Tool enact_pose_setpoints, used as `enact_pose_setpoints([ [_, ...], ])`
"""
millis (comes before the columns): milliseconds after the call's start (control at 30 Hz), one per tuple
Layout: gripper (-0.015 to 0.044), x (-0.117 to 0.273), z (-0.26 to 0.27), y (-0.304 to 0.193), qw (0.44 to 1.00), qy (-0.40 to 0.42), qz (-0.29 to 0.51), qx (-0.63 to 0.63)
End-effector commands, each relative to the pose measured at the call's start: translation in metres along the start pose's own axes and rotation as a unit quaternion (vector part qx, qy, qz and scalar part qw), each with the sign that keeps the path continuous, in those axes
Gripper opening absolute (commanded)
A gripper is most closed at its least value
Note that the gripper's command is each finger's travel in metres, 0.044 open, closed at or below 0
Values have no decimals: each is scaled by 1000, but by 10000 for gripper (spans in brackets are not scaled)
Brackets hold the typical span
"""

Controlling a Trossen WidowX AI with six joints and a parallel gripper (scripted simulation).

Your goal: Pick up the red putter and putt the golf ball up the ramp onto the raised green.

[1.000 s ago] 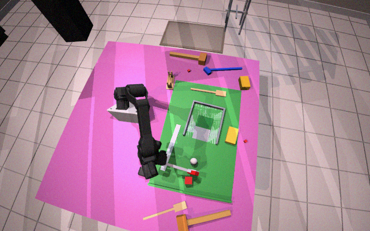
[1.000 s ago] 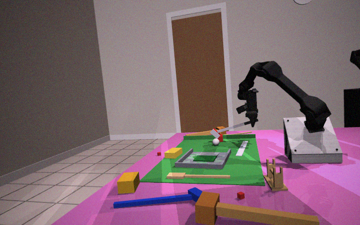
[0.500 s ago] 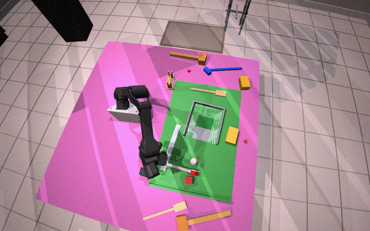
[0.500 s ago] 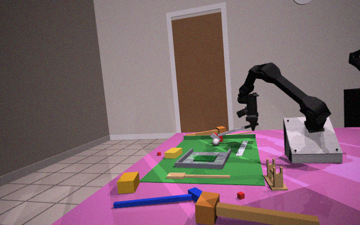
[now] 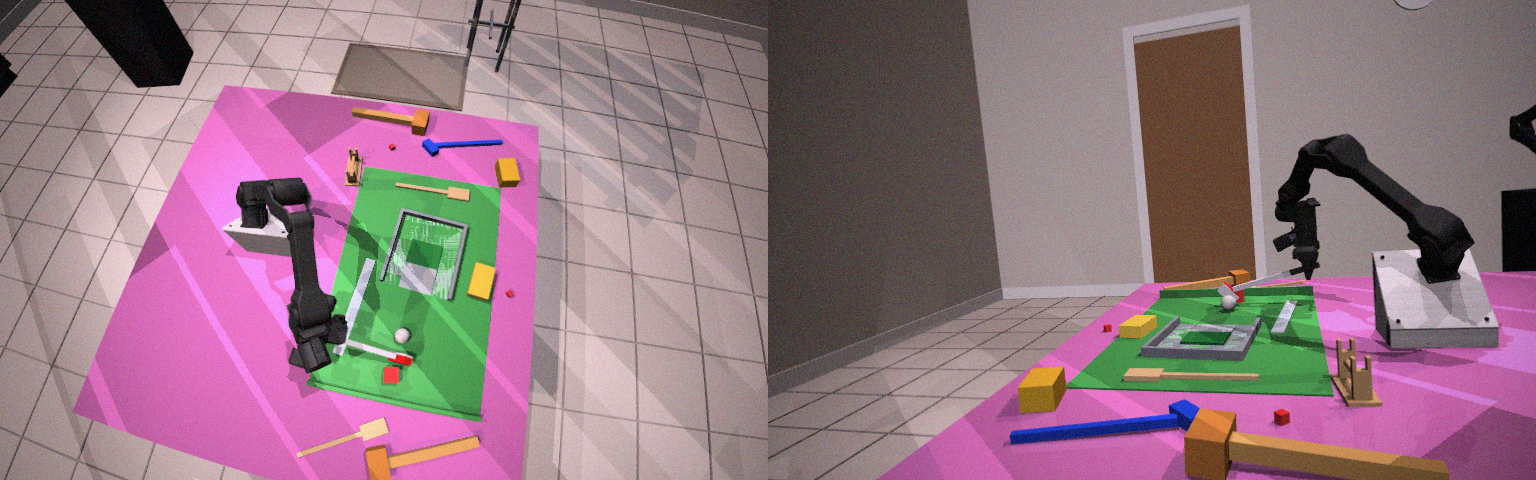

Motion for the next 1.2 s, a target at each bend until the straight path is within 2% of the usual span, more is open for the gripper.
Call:
enact_pose_setpoints([
  [0, 0, -2, -4, -2, 1000, 2, -3, -3],
  [167, 0, 0, 8, 4, 1000, 0, 0, -1],
  [433, 0, -2, 104, 27, 1000, 7, -3, -3],
  [667, 0, 4, 105, 27, 1000, 7, -3, -4],
  [933, 0, 56, 104, 27, 1000, 6, -3, -4],
  [1167, 0, 48, 103, 26, 1000, 9, -3, -9],
])
Point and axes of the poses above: the point midway between the two fingers, 35 mm back from their tips, its own x axis back along the fingers, its own z axis across the jaws, y = z × x, the point moved 8 cm from there along x, back along the fingers, and after that the axes turned 14 degrees about x, right-handed, at the moved point
